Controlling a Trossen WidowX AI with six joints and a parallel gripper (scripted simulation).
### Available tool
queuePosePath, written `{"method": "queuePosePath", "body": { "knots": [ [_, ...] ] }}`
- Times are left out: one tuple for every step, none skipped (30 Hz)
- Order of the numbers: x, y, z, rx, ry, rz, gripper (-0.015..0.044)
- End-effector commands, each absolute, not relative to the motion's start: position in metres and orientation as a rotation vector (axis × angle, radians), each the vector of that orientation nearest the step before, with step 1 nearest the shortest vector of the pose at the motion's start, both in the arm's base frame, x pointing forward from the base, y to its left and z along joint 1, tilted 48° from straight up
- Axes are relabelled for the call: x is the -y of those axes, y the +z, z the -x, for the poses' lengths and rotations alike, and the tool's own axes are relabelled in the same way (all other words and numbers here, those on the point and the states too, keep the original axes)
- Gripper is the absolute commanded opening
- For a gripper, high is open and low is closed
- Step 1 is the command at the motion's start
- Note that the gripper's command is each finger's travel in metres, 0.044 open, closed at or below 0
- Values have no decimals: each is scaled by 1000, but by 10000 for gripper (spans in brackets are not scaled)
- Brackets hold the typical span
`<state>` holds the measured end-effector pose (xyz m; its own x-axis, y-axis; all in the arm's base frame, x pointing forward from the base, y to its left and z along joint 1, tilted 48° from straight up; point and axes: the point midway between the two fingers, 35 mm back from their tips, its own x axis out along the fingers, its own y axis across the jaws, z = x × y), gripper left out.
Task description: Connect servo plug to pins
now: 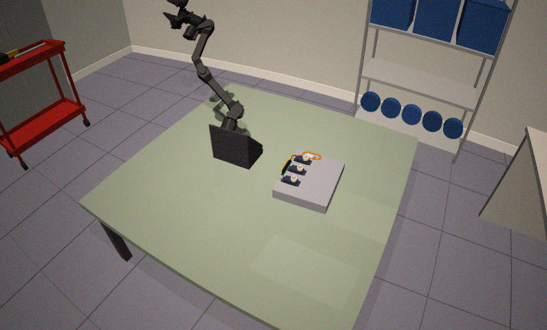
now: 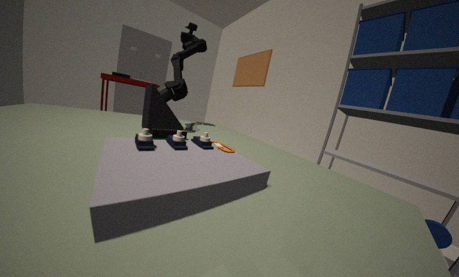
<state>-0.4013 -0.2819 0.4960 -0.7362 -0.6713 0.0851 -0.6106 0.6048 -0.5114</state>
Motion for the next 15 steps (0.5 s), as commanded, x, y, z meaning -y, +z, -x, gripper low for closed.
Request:
{"method": "queuePosePath", "body": {
  "knots": [
    [281,497,401,-2712,-797,1088,374],
    [281,498,401,-2717,-799,1090,347],
    [279,500,400,-2724,-801,1093,321],
    [277,503,399,-2734,-804,1098,295],
    [276,506,398,-2744,-803,1105,269],
    [273,510,396,-2758,-807,1111,242],
    [270,514,394,-2773,-812,1117,216],
    [267,519,392,-2792,-817,1125,190],
    [263,525,390,-2812,-823,1133,164],
    [259,531,387,-2835,-830,1142,137],
    [254,538,384,-2861,-835,1153,115],
    [249,545,380,-2888,-843,1164,115],
    [243,553,376,-2918,-850,1175,115],
    [237,560,371,-2948,-858,1186,115],
    [232,568,366,-2979,-866,1197,115]
  ]
}}
